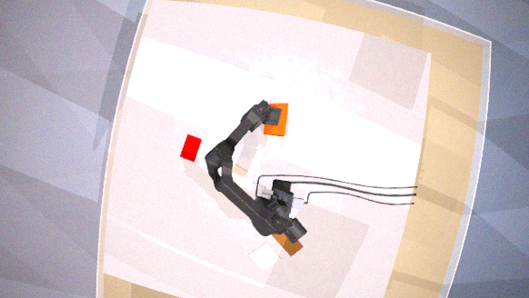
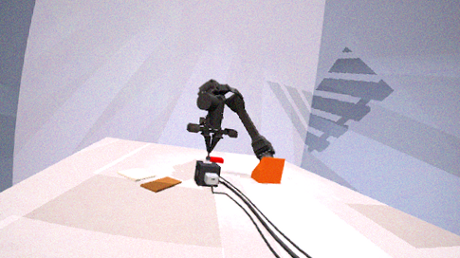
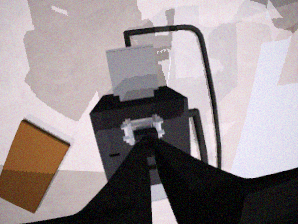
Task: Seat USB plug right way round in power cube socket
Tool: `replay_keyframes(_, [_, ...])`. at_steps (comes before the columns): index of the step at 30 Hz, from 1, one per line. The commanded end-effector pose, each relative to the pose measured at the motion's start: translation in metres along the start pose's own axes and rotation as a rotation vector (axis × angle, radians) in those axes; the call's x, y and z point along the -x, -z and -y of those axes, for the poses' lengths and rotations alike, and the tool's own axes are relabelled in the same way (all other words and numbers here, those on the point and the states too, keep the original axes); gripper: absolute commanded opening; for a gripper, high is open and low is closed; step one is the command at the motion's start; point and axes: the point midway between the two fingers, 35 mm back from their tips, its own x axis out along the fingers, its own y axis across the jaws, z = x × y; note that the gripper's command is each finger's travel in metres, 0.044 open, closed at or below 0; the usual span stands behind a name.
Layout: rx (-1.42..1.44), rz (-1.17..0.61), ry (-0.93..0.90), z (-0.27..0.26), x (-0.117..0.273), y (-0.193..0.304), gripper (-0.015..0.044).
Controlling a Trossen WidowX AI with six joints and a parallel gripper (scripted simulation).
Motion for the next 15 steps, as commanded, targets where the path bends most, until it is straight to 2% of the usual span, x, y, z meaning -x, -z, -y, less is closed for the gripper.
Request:
replay_keyframes(1, [0.002, 0.001, -0.004, -0.0005, -0.0004, -0.0002, 0.0])
replay_keyframes(15, [0.002, 0.001, -0.004, -0.0006, -0.0021, -0.0001, 0.0])
